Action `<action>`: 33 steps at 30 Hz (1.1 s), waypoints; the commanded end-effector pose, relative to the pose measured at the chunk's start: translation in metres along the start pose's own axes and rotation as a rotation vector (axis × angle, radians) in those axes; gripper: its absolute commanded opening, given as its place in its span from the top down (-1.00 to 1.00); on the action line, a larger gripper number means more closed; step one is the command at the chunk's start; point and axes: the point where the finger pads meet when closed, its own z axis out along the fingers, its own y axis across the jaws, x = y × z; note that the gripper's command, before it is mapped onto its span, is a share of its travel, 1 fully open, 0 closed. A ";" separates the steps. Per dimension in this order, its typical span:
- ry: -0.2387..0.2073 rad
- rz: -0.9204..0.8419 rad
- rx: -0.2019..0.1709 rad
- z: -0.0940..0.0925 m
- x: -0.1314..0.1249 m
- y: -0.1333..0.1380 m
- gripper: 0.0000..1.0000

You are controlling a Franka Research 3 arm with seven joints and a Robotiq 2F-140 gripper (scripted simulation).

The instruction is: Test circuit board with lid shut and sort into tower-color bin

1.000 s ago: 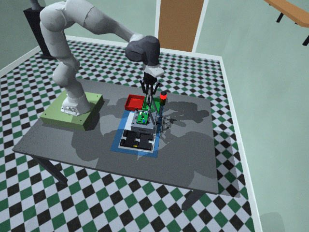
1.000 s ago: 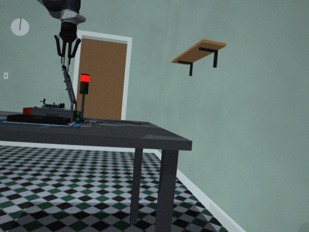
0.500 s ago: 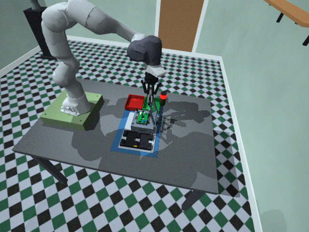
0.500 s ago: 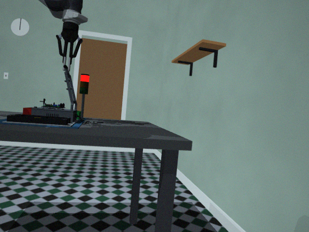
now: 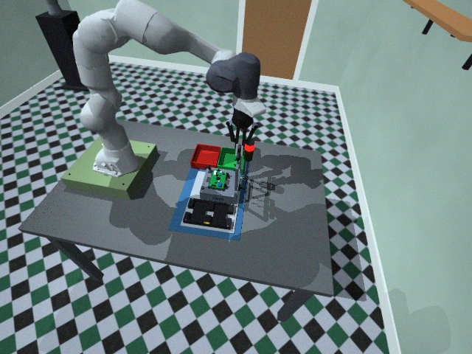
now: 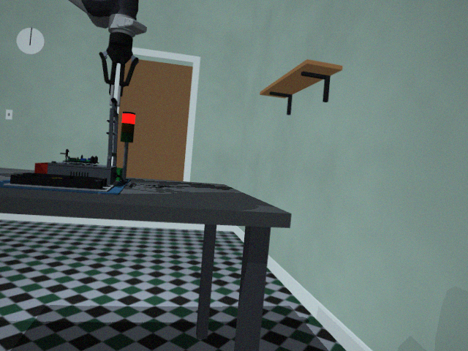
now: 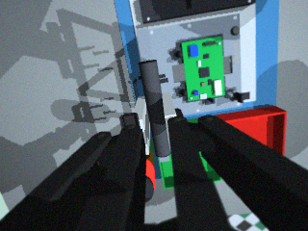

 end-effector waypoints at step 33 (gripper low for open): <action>-0.003 -0.003 0.007 -0.001 0.001 -0.012 1.00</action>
